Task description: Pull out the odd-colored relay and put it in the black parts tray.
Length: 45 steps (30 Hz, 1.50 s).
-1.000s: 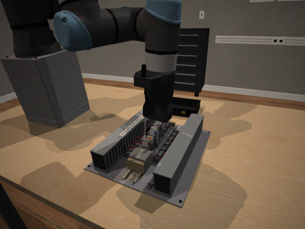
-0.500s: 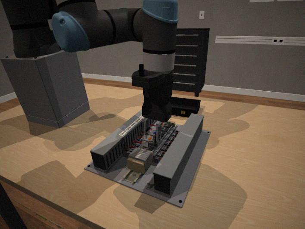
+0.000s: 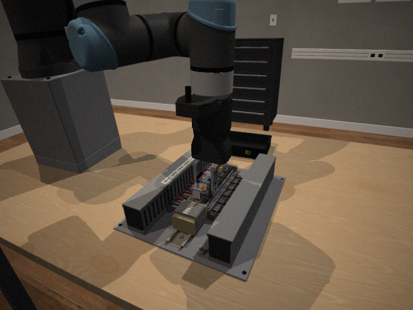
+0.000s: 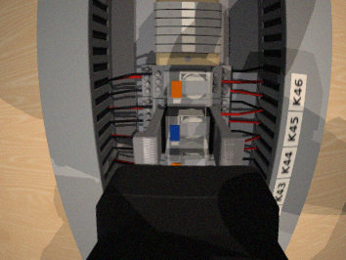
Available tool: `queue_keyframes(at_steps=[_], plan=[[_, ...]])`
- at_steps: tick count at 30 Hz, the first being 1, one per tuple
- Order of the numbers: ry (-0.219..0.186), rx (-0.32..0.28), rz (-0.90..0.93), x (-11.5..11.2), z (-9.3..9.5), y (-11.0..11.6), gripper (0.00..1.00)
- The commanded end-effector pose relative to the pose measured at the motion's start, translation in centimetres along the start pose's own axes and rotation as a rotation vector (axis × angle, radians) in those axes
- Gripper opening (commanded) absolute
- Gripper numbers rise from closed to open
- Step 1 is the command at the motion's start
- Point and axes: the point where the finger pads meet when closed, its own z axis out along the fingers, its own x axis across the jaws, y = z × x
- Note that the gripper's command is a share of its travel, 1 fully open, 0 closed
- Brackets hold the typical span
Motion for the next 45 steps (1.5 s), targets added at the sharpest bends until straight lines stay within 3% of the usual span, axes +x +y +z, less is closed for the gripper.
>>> queue_keyframes(at_steps=[1, 45], plan=[[-0.009, 0.001, 0.001, -0.11, -0.07, -0.10, 0.00], [-0.084, 0.001, 0.001, 0.11, -0.10, -0.10, 0.00]])
